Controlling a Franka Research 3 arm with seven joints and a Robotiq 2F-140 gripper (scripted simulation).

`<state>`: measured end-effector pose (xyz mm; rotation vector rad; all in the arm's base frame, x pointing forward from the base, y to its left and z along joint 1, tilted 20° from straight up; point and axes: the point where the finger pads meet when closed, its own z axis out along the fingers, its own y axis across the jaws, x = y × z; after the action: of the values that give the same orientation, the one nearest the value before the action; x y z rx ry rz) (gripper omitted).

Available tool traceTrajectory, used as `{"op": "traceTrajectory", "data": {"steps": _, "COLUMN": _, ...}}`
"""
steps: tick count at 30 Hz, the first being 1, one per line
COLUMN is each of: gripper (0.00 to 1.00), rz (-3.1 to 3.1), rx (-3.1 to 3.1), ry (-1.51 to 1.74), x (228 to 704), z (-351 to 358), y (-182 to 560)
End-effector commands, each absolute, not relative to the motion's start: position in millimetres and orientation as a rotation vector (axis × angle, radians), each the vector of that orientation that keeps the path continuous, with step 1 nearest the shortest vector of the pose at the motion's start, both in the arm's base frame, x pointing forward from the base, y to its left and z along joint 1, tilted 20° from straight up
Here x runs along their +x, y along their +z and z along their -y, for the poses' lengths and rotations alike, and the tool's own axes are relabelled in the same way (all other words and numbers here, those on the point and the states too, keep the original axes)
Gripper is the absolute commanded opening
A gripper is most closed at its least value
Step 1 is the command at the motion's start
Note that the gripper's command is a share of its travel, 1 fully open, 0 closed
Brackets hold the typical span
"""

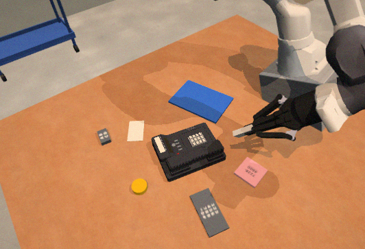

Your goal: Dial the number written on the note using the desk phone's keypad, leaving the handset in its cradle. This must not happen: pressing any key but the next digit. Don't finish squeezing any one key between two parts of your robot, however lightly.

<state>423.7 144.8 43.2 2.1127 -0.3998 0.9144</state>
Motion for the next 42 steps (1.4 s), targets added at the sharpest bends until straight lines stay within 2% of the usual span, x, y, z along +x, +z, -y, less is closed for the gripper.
{"op": "traceTrajectory", "data": {"steps": 1, "gripper": 0.00, "rz": 0.374, "rx": 2.119, "ry": 0.895, "x": 422.7, "z": -145.5, "y": 42.1}}
{"op": "traceTrajectory", "data": {"steps": 9, "gripper": 0.00, "rz": 0.374, "rx": 2.119, "ry": 0.895, "x": 422.7, "z": -145.5, "y": 42.1}}
{"op": "traceTrajectory", "data": {"steps": 10, "gripper": 0.00, "rz": 0.325, "rx": 2.208, "ry": 0.712, "x": 395.2, "z": -138.8, "y": 29.3}}
{"op": "traceTrajectory", "data": {"steps": 38, "gripper": 0.00, "rz": 0.325, "rx": 2.208, "ry": 0.712, "x": 395.2, "z": -138.8, "y": 29.3}}
{"op": "traceTrajectory", "data": {"steps": 39, "gripper": 0.00, "rz": 0.274, "rx": 2.299, "ry": 0.549, "x": 369.2, "z": -137.1, "y": 19.2}}
{"op": "traceTrajectory", "data": {"steps": 42, "gripper": 0.00, "rz": 0.274, "rx": 2.299, "ry": 0.549, "x": 369.2, "z": -137.1, "y": 19.2}}
